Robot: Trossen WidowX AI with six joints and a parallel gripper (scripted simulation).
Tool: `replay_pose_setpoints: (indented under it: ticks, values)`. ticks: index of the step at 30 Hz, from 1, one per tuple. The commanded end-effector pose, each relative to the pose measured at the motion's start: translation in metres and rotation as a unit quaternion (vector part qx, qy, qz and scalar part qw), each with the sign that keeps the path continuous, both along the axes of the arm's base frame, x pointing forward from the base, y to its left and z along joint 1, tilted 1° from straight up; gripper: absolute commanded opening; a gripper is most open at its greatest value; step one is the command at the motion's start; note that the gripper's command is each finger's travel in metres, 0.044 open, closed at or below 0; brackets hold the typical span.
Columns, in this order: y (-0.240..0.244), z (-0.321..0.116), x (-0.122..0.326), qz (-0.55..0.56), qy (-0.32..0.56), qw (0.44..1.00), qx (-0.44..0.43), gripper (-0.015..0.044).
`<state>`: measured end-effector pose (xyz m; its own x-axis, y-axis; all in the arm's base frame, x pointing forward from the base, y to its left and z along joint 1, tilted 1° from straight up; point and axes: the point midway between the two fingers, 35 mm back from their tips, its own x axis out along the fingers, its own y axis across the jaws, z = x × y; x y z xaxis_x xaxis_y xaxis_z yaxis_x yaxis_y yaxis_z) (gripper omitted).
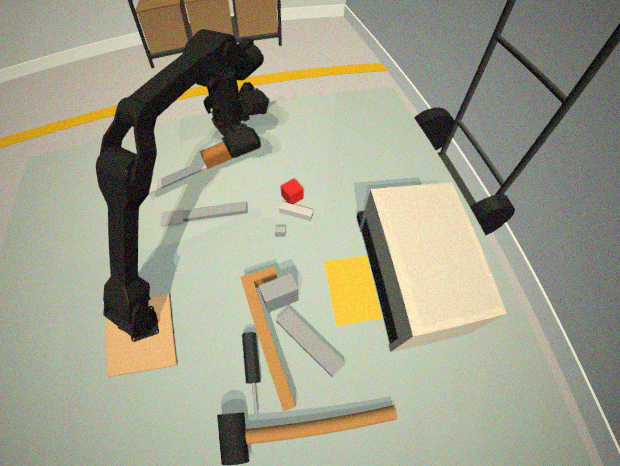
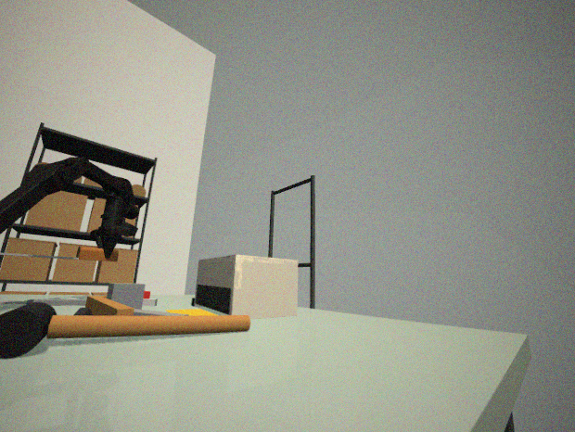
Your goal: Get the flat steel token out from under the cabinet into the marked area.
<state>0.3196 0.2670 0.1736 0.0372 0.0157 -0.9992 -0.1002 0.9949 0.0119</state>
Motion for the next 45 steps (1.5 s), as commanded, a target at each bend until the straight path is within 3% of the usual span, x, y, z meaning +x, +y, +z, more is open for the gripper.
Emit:
replay_pose_setpoints:
  ticks: [1, 45]
  values:
    - [-0.0003, 0.0029, -0.0012, 0.018, 0.001, 1.000, 0.002, 0.0000]
    - [-0.0008, 0.0029, -0.0004, 0.191, -0.003, 0.982, -0.004, 0.0000]
